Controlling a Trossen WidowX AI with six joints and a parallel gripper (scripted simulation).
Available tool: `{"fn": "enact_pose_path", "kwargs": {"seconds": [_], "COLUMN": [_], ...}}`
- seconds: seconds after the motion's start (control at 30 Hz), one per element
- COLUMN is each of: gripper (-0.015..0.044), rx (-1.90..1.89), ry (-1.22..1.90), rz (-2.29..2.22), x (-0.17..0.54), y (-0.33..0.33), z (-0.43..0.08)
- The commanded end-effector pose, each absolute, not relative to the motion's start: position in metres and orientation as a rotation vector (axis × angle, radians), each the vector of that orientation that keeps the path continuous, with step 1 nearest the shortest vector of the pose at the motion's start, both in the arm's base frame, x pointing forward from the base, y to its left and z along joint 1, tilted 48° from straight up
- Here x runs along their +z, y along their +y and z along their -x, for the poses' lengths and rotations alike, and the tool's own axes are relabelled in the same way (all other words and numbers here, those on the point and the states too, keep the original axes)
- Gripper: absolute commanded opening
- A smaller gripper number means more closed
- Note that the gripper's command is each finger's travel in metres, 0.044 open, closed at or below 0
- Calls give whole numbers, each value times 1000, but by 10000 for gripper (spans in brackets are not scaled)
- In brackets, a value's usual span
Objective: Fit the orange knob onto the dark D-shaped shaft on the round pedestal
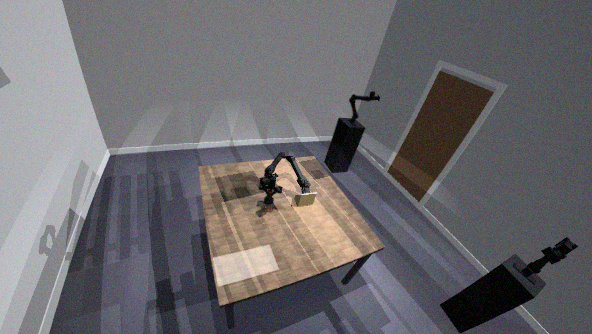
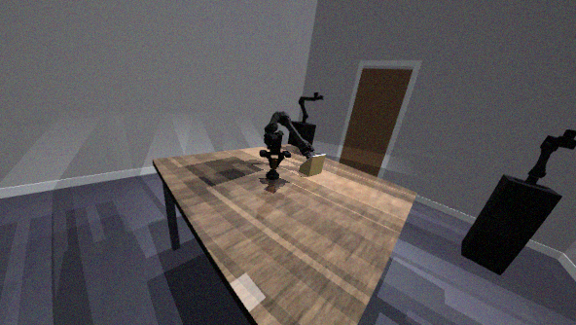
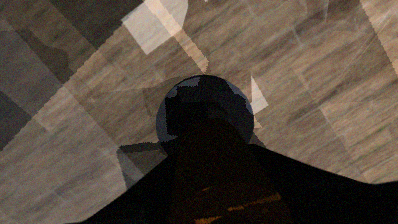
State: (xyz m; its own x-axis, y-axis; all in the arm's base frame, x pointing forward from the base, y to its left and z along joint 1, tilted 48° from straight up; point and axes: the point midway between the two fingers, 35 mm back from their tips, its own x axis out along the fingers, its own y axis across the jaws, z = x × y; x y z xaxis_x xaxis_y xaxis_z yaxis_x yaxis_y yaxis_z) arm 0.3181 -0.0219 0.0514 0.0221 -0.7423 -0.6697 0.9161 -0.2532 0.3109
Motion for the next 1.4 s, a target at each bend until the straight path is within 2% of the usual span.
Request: {"fn": "enact_pose_path", "kwargs": {"seconds": [0.0, 1.37], "gripper": [0, 0], "rx": [-1595, -1593], "ry": [259, 266], "rz": [-895, -887], "x": [52, 44], "y": [-22, -33], "z": [-318, -318]}}
